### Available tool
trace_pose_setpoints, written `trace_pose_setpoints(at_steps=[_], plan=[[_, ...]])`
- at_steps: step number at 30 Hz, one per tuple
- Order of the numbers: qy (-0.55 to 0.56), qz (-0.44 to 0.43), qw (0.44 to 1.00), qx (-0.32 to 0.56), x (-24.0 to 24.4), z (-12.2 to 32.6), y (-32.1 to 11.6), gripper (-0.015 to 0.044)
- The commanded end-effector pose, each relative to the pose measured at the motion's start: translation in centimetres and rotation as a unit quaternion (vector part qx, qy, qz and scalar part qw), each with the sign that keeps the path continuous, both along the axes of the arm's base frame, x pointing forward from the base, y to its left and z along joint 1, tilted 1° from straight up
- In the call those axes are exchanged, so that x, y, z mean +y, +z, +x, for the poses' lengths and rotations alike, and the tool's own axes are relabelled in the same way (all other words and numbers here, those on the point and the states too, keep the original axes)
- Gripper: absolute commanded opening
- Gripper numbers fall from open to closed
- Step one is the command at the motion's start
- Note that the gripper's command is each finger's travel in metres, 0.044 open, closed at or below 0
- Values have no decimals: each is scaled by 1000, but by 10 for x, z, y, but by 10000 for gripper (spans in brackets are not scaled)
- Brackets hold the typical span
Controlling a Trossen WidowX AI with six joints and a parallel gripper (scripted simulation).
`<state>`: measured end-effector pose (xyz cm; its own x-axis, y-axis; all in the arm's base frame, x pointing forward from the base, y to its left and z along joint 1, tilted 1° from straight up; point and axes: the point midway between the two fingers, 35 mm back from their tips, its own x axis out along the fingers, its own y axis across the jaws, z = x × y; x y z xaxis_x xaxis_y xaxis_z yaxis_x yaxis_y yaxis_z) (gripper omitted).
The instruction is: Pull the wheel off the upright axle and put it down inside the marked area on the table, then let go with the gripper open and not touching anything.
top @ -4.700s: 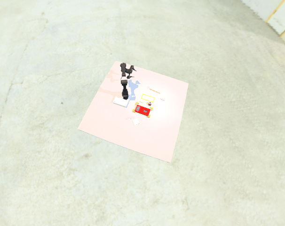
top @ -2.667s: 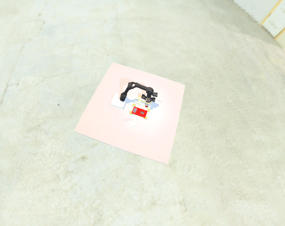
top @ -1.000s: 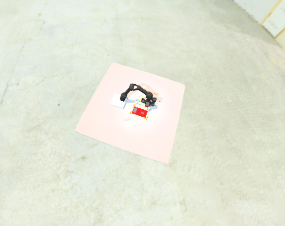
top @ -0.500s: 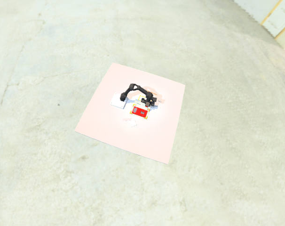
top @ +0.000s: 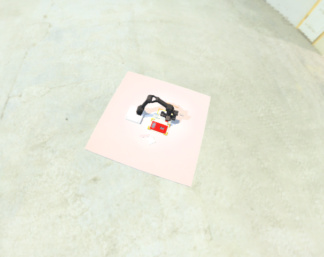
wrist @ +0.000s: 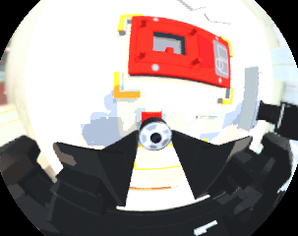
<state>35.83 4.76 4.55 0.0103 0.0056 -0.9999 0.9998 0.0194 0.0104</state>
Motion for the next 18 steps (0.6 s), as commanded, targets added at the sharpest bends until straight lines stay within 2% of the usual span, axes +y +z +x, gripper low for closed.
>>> trace_pose_setpoints(at_steps=[1, 18], plan=[[1, 1, 1000, -4, 0, 1, 5, 0], [1, 1, 1000, -5, 0, 1, 11, 0]])
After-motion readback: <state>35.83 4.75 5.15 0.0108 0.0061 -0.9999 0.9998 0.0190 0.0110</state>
